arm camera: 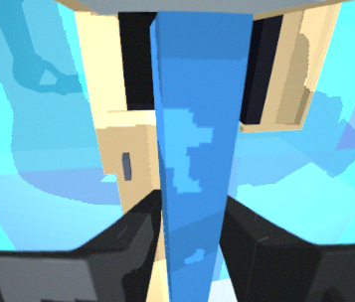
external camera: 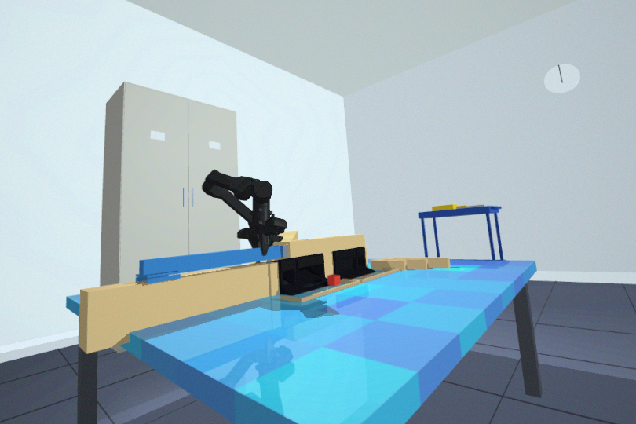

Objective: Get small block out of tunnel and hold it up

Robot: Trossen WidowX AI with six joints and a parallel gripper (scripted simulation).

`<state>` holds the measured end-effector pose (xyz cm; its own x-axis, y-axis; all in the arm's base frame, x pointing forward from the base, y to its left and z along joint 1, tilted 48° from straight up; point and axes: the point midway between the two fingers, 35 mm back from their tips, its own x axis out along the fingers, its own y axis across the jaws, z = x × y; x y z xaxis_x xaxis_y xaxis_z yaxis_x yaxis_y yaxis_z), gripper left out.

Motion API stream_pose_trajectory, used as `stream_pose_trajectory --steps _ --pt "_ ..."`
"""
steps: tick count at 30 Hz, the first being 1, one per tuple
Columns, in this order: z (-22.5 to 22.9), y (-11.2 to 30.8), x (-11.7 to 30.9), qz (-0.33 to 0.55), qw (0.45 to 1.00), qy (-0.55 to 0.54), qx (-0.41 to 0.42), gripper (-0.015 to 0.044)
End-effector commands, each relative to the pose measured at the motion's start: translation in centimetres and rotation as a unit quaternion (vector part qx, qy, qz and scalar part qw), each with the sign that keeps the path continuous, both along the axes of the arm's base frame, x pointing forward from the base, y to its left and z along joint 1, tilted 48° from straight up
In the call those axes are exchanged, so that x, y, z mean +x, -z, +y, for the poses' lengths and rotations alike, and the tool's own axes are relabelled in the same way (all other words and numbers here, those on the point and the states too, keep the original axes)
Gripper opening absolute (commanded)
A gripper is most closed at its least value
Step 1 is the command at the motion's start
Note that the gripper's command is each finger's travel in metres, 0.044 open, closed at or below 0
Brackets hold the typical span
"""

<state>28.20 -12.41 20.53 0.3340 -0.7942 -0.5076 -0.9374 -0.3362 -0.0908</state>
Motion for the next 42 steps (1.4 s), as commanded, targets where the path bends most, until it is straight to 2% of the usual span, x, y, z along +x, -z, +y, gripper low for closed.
stream_pose_trajectory --steps 1,16,42 --pt "-1.0 -1.1 0.4 -0.011 1.000 0.005 0.002 0.0000" --pt "-4.3 -4.2 0.8 -0.010 1.000 0.003 -0.002 0.0000" --pt "-4.4 -4.2 0.8 -0.011 1.000 0.003 -0.002 0.0000"
